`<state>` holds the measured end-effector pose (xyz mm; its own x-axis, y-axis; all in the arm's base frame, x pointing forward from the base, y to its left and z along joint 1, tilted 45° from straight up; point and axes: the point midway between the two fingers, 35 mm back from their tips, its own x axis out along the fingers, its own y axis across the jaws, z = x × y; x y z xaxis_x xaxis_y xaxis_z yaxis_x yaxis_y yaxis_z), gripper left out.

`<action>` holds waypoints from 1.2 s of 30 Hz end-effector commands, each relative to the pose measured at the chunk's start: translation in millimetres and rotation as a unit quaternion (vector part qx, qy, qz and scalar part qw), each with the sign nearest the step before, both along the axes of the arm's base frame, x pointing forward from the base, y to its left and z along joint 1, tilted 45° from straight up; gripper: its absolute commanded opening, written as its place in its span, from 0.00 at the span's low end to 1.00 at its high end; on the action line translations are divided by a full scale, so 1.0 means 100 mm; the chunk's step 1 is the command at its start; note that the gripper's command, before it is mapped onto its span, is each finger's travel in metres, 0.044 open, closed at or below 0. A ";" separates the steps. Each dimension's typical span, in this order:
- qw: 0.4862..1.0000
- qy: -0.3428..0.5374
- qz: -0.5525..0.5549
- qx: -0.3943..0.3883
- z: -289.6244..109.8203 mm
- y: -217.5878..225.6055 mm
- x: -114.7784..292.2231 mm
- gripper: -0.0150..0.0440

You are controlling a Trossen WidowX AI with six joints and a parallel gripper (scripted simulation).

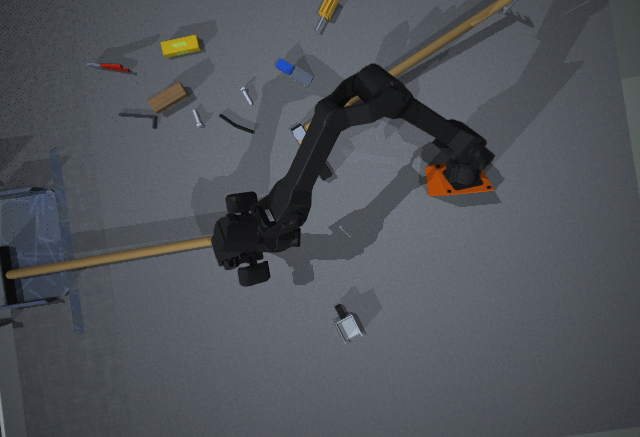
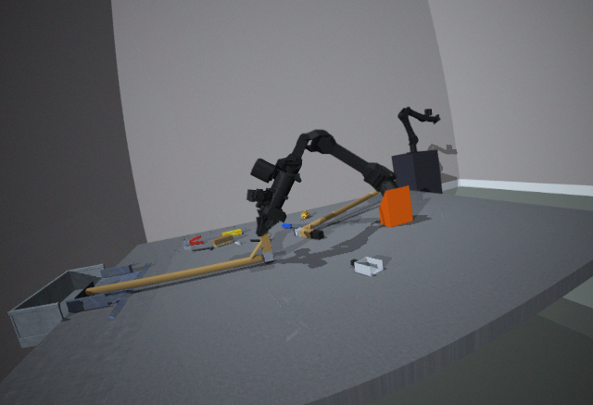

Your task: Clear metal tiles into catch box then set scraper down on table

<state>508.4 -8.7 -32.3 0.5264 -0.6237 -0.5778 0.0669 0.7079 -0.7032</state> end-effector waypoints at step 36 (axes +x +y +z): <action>1.000 -0.002 0.003 0.001 0.02 0.00 0.11 0.25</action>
